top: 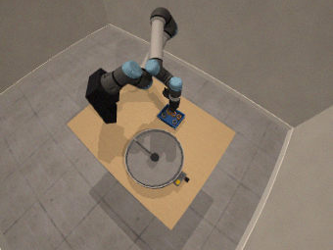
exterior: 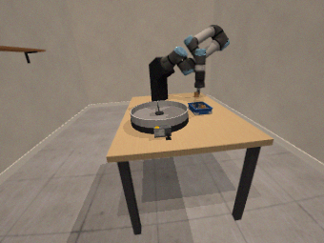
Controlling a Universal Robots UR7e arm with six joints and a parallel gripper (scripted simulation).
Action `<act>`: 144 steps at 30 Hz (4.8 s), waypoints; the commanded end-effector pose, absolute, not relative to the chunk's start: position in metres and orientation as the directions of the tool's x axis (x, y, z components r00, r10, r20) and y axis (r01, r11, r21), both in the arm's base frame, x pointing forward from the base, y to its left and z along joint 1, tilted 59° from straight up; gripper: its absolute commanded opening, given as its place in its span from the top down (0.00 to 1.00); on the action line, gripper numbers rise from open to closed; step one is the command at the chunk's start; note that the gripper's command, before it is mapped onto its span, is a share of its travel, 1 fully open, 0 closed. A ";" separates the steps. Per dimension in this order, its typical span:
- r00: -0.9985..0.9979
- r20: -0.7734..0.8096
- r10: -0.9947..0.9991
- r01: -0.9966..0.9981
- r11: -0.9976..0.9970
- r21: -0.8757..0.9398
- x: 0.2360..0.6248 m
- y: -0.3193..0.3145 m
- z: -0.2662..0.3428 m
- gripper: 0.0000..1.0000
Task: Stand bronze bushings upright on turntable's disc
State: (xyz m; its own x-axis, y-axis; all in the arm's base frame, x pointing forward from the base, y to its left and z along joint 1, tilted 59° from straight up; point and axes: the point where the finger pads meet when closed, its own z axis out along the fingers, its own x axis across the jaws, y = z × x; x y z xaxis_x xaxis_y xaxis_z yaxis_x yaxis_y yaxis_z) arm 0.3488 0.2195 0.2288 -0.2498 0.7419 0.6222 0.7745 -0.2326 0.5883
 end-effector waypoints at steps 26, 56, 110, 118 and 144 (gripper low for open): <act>-0.250 0.622 0.742 0.774 -0.232 0.589 0.349 0.219 0.229 1.00; -0.250 0.622 0.742 0.774 -0.232 0.589 0.358 0.197 0.212 1.00; -0.250 0.622 0.742 0.774 -0.232 0.589 0.418 0.059 0.107 1.00; -0.250 0.622 0.742 0.774 -0.232 0.589 0.426 0.041 0.093 1.00; -0.250 0.622 0.742 0.774 -0.232 0.589 0.455 -0.026 0.043 1.00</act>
State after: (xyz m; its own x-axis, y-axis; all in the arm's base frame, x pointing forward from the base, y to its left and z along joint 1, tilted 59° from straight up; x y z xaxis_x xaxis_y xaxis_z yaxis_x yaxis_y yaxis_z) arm 0.4477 -0.0146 0.0526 -0.2502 0.7416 0.6224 0.7746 -0.2323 0.5882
